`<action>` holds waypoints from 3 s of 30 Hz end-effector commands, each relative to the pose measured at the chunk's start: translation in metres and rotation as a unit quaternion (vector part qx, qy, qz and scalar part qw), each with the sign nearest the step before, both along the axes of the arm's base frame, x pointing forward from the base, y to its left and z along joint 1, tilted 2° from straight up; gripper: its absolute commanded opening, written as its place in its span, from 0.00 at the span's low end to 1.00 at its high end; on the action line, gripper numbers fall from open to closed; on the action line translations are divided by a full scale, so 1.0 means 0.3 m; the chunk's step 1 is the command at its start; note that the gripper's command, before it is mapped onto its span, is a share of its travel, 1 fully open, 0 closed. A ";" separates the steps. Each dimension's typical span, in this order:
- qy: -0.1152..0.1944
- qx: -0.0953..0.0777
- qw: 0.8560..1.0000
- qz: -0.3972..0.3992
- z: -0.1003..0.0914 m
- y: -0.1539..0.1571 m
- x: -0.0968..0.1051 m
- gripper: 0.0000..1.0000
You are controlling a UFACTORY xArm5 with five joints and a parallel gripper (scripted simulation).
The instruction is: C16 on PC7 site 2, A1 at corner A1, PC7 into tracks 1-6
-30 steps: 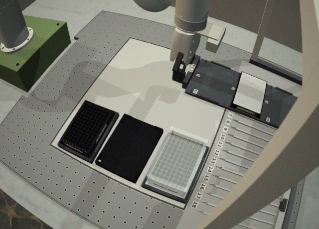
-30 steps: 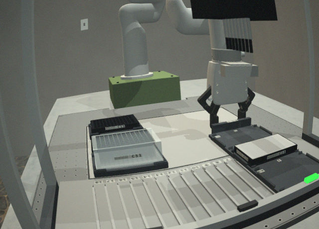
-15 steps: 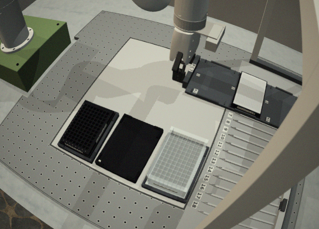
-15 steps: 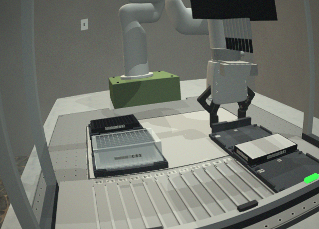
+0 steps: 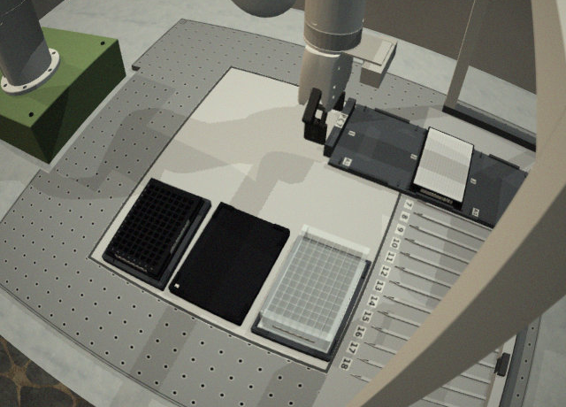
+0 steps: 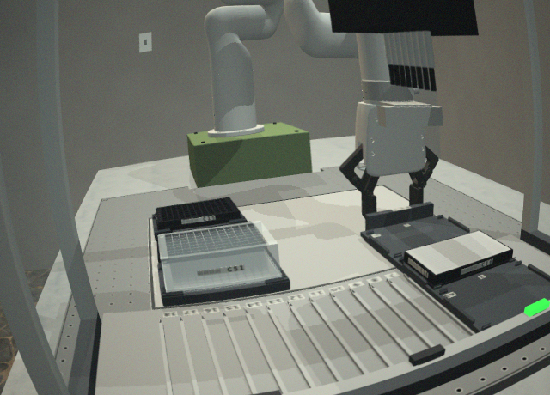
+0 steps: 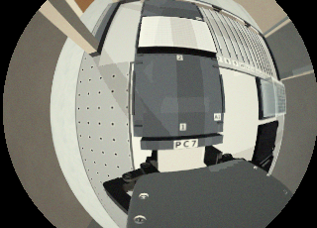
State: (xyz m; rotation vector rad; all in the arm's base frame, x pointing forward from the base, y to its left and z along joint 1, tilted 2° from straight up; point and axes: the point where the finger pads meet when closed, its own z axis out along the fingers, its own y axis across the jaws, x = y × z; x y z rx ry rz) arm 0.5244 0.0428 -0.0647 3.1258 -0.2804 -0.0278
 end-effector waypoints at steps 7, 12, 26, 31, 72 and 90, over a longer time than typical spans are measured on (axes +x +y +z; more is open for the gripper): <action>0.001 0.000 1.000 0.000 -0.001 0.002 -0.009 0.81; 0.001 0.000 1.000 0.000 0.016 0.002 -0.009 0.81; 0.001 0.000 1.000 0.000 0.083 0.001 -0.007 0.81; 0.001 0.000 1.000 0.000 0.099 0.001 -0.007 0.81; 0.001 0.000 1.000 0.000 0.305 -0.001 -0.002 0.81; 0.001 0.000 1.000 0.000 0.394 -0.002 0.000 0.81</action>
